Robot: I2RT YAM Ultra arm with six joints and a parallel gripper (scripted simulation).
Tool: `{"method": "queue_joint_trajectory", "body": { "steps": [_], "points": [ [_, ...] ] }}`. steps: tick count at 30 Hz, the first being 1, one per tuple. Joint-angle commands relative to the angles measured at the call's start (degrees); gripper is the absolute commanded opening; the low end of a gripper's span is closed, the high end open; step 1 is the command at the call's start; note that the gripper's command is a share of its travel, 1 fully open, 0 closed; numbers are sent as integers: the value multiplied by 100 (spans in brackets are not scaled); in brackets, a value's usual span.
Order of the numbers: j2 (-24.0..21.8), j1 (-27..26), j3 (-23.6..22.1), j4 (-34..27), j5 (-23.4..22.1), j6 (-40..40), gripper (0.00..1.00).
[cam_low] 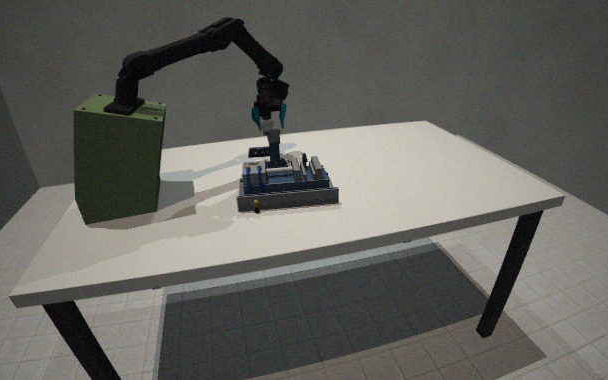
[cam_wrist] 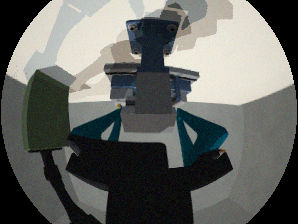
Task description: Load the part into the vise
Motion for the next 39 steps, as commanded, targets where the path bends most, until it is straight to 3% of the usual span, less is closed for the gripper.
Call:
{"method": "queue_joint_trajectory", "body": {
  "steps": [1, 22, 26, 39],
  "points": [
    [-44, 35, 200, 46, 16, -27, 81],
    [-153, 61, 126, 129, 12, 1, 81],
    [-173, 74, -108, 133, 11, 18, 81],
    [-238, 82, -204, 262, -38, -41, 81]
  ]
}}
